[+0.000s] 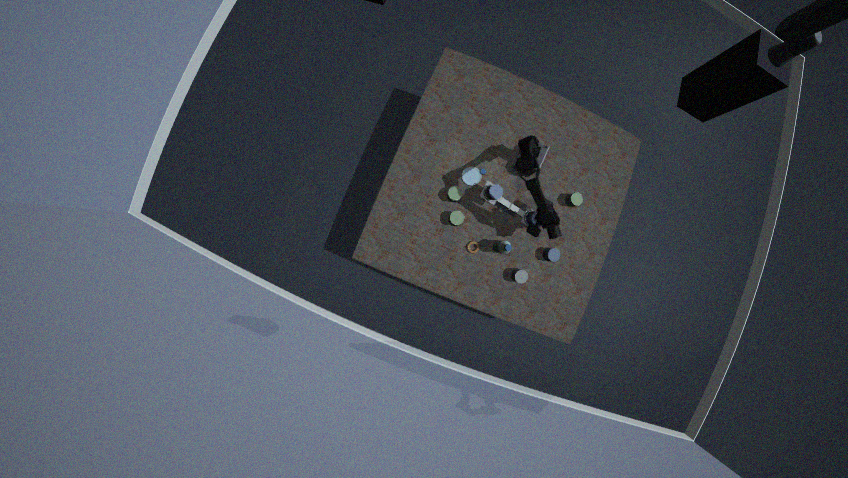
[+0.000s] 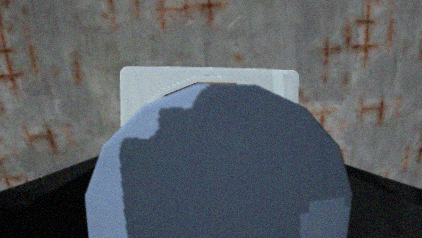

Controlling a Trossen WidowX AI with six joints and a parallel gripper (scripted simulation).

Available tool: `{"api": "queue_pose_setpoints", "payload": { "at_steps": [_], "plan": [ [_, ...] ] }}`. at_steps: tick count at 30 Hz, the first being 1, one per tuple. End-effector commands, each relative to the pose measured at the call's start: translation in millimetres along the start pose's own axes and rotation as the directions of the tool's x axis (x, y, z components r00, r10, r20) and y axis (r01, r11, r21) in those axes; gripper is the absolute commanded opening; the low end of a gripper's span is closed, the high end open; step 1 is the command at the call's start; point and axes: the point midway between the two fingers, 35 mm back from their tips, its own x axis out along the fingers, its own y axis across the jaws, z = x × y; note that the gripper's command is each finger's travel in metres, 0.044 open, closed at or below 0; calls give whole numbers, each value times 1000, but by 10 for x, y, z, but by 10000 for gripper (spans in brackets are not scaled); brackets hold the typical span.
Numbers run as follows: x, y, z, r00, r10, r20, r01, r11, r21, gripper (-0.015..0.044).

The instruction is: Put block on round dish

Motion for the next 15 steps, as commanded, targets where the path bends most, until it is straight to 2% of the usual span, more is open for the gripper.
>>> {"api": "queue_pose_setpoints", "payload": {
  "at_steps": [1, 6, 15],
  "plan": [
    [16, 3, -6, 1000, -1, -3, 0, 1000, -5, 328],
    [16, 3, -6, 1000, -1, -3, 0, 1000, -5, 295],
    [-49, -10, 3, 1000, -1, -2, 1, 1000, -5, 59]
  ]
}}
